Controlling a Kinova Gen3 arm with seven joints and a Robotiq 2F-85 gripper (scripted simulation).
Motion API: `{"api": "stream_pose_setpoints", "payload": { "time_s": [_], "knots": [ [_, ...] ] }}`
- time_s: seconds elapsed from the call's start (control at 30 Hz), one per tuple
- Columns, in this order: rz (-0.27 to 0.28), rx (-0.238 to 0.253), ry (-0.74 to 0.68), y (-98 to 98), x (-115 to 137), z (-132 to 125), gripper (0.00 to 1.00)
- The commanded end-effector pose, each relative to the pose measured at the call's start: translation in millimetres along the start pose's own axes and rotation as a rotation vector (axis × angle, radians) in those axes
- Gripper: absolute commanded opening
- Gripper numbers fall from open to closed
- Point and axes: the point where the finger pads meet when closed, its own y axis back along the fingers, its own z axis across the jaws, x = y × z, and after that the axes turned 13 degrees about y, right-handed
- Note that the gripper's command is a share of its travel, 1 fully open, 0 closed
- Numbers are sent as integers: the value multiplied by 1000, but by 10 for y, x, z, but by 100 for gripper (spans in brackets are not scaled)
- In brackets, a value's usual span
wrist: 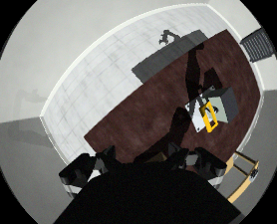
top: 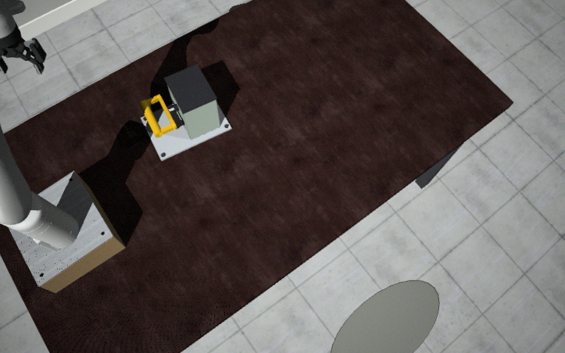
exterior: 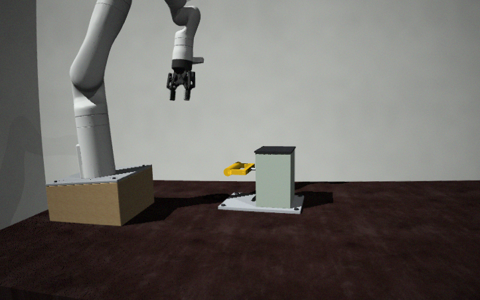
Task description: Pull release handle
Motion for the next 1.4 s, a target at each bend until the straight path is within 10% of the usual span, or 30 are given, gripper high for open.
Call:
{"api": "stream_pose_setpoints", "payload": {
  "time_s": [0.0, 0.77, 1.1, 1.37],
  "knots": [
    [1, 0, 0, 5, 3, -1, 100],
    [7, -7, 17, -46, 25, 131, 100],
    [25, -26, 97, -253, 73, 703, 100],
    [48, -56, 251, -633, -27, 1626, 100]
  ]
}}
